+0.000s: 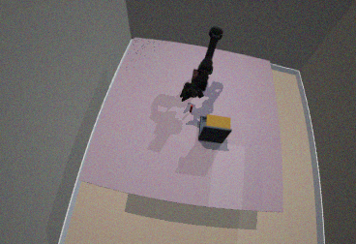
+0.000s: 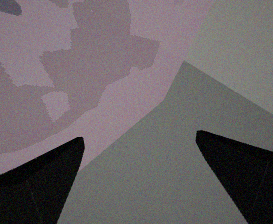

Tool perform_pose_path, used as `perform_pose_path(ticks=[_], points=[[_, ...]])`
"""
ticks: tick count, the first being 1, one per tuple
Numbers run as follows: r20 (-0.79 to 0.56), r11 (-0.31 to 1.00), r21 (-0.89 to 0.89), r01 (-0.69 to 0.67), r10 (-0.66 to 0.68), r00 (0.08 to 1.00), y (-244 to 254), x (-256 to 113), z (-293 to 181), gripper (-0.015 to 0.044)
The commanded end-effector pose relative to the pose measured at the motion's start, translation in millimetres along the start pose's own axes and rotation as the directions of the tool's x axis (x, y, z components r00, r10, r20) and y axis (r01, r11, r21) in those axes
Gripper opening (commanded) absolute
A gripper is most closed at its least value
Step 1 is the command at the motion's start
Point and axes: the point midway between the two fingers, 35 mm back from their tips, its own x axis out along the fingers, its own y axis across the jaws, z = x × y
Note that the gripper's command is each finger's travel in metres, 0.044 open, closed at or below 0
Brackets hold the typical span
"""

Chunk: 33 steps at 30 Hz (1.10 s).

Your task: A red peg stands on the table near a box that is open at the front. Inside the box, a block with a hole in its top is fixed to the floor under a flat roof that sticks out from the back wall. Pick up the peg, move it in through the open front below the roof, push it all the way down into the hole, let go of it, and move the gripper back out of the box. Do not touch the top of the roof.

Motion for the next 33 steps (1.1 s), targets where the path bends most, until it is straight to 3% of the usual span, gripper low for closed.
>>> perform_pose_path(ticks=[1,11,21,27,33], points=[[0.045,0.986,-0.166,0.008,0.000,0.999,5,0,13,0.0440],[0.128,0.867,-0.494,0.066,-0.003,0.992,12,-3,38,0.0440],[0.208,0.639,-0.752,0.159,0.001,0.978,22,-7,61,0.0440],[0.250,0.483,-0.848,0.216,0.005,0.968,27,-10,73,0.0440],[0.251,0.478,-0.851,0.218,0.006,0.968,27,-10,74,0.0440]])
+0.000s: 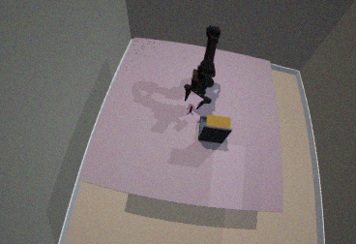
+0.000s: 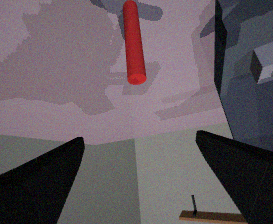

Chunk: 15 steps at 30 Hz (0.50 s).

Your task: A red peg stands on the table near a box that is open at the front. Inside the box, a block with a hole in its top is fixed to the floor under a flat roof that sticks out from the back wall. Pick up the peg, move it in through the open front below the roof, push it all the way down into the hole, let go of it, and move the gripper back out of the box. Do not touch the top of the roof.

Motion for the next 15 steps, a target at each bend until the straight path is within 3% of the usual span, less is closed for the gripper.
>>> perform_pose_path(ticks=[1,2,10,15], points=[[0.007,0.999,-0.031,0.010,-0.009,1.000,-1.6,0.1,2.4,0.0440],[0.007,0.999,-0.031,0.010,-0.009,1.000,-1.6,0.1,2.4,0.0440],[0.006,0.999,-0.031,0.009,-0.009,1.000,1.1,3.6,-0.7,0.0230],[0.006,0.999,-0.031,0.009,-0.009,1.000,1.1,3.6,-0.7,0.0220]])
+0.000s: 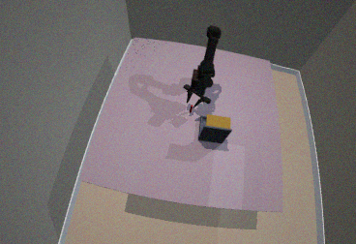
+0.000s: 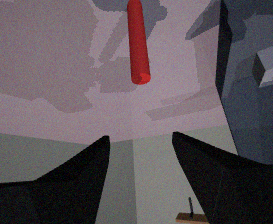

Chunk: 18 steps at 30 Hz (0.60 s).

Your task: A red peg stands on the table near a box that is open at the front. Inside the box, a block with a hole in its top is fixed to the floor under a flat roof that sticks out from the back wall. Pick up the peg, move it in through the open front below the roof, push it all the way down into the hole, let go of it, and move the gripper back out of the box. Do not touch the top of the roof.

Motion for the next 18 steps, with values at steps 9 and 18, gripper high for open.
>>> perform_pose_path(ticks=[9,18], points=[[0.002,1.000,-0.006,0.006,-0.006,1.000,-1,1,0,0.0220],[0.002,1.000,-0.006,0.006,-0.006,1.000,-3,12,8,0.0220]])
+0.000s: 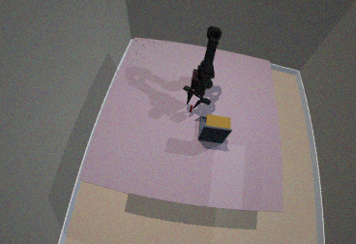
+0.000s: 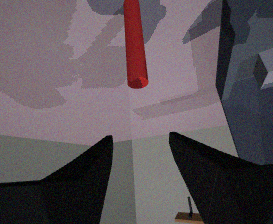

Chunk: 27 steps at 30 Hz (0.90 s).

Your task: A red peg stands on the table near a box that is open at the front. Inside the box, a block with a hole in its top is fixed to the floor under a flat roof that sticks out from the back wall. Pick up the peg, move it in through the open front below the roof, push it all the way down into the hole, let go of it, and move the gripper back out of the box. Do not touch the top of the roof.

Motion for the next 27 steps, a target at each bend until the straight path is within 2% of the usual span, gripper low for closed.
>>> perform_pose_path(ticks=[1,27], points=[[0.007,1.000,-0.006,0.000,0.000,1.000,-1,6,6,0.0220],[0.008,1.000,-0.006,0.000,0.000,1.000,0,34,40,0.0220]])
